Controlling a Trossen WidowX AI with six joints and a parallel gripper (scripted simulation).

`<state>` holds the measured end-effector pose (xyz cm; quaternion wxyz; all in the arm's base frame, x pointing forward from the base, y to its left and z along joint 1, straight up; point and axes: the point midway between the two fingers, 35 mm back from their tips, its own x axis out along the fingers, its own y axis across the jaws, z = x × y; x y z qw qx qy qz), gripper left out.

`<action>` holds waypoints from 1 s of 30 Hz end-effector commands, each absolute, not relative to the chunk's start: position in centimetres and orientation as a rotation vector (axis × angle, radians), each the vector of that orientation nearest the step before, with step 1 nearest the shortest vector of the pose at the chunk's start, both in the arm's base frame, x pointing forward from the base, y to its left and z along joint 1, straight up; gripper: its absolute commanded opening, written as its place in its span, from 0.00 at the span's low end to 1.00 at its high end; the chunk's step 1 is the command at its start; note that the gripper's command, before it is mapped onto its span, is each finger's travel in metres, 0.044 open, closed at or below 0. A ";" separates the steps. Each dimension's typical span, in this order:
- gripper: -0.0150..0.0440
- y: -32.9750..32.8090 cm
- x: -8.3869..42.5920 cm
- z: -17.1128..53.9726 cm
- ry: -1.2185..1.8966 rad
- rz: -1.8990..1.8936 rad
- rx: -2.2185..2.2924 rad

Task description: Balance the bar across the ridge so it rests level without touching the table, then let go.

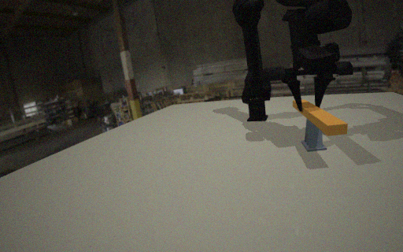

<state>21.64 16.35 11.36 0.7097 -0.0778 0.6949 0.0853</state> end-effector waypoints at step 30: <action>1.00 16.5 21.8 18.7 1.542 0.190 -0.172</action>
